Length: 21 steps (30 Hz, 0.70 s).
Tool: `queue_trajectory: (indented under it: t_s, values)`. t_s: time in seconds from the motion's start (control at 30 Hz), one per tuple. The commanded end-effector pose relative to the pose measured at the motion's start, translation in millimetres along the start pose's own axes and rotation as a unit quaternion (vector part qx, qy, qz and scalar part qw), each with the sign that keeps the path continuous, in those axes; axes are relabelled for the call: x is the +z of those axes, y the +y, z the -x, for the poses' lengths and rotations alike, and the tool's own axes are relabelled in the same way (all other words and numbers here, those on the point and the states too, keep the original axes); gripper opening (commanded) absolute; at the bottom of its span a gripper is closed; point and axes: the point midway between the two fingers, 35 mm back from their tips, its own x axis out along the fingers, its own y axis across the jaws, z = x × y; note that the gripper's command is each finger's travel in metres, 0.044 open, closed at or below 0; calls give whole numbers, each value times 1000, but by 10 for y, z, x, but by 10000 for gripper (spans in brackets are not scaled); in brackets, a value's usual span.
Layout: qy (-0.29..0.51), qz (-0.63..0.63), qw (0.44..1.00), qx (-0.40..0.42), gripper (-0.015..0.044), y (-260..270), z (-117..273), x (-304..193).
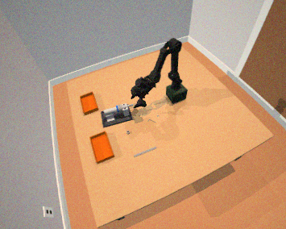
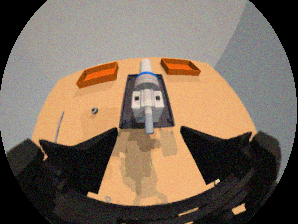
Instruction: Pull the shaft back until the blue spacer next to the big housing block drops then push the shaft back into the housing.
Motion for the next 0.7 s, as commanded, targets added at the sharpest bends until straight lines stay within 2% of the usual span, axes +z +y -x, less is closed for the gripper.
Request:
queue_trajectory:
  t_s: [0.0, 0.67]
  values:
    - [4, 4, 1000, 0, 440, 1, -75, -19]
    - [3, 10, 1000, 0, 440, -8, -360, -27]
